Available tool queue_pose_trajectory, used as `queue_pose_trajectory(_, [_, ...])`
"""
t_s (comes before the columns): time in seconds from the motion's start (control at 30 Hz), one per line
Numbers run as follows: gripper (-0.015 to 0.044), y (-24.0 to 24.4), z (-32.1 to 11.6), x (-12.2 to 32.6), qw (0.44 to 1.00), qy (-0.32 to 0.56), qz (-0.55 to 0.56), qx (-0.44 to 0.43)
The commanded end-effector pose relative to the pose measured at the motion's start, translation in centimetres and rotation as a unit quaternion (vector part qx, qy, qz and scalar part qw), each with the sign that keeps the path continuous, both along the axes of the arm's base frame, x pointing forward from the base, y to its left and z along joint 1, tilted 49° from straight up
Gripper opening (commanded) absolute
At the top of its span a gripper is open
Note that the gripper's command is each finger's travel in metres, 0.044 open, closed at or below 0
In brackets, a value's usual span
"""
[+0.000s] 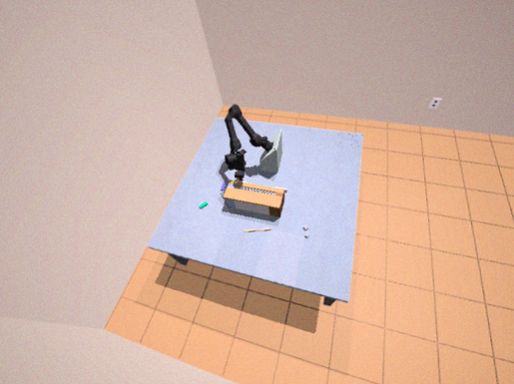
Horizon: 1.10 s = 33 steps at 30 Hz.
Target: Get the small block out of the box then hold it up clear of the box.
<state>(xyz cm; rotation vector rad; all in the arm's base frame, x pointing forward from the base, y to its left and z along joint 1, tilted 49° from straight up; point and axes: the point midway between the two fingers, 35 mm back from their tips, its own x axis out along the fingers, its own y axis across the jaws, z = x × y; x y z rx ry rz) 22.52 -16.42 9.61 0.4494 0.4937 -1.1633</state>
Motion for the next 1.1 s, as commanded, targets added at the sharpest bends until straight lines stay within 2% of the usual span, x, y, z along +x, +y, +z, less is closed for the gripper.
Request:
queue_pose_trajectory(0.0, [0.0000,0.4,0.2,0.0,0.997,0.055,0.042,-0.027])
queue_pose_trajectory(0.27, [0.0000,1.0,0.2,-0.1,0.972,0.177,0.130,-0.081])
queue_pose_trajectory(0.53, [0.0000,1.7,0.2,-0.2,0.922,0.294,0.214,-0.132])
queue_pose_trajectory(1.07, [0.0000,3.0,0.5,-0.5,0.751,0.506,0.360,-0.224])
